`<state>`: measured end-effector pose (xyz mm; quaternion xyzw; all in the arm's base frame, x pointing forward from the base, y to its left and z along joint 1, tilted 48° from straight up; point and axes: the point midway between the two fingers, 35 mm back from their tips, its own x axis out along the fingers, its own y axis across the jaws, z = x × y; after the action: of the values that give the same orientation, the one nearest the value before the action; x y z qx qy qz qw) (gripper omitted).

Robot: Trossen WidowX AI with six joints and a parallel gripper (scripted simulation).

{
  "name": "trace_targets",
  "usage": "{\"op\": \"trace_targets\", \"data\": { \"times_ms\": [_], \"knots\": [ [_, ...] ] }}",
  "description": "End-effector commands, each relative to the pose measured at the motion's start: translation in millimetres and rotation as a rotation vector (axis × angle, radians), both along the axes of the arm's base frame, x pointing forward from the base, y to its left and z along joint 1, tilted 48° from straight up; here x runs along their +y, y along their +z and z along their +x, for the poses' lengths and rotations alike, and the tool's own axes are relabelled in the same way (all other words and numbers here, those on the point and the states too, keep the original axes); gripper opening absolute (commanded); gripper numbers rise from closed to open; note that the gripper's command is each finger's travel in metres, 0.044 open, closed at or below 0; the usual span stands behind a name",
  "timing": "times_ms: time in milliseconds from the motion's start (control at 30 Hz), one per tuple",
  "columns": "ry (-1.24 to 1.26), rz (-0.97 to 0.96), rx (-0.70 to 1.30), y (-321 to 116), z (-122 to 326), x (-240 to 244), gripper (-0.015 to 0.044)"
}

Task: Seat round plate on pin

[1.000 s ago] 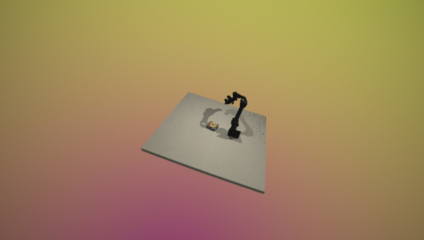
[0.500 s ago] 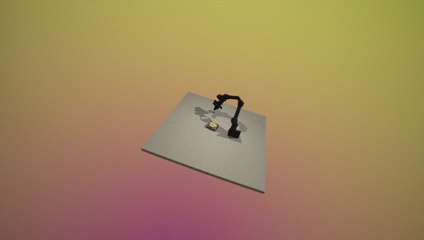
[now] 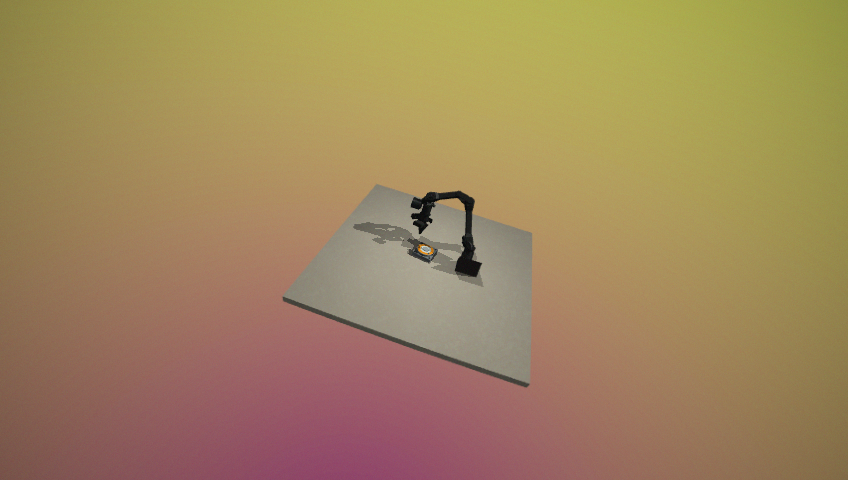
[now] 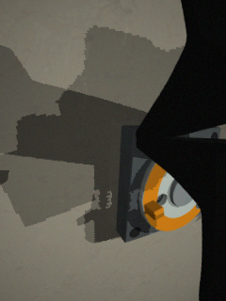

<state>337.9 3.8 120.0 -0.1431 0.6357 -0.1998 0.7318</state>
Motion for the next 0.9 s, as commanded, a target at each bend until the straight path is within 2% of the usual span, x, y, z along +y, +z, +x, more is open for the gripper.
{"op": "trace_targets", "data": {
  "times_ms": [0, 167, 400, 867],
  "knots": [
    [0.044, -0.132, 0.062, -21, -13, 23, 0.0000],
    [0.155, -0.337, 0.093, -44, -30, 59, 0.0000],
    [0.160, -0.344, 0.093, -45, -31, 60, 0.0000],
    [0.160, -0.346, 0.092, -77, -24, 25, 0.0000]
  ]
}}
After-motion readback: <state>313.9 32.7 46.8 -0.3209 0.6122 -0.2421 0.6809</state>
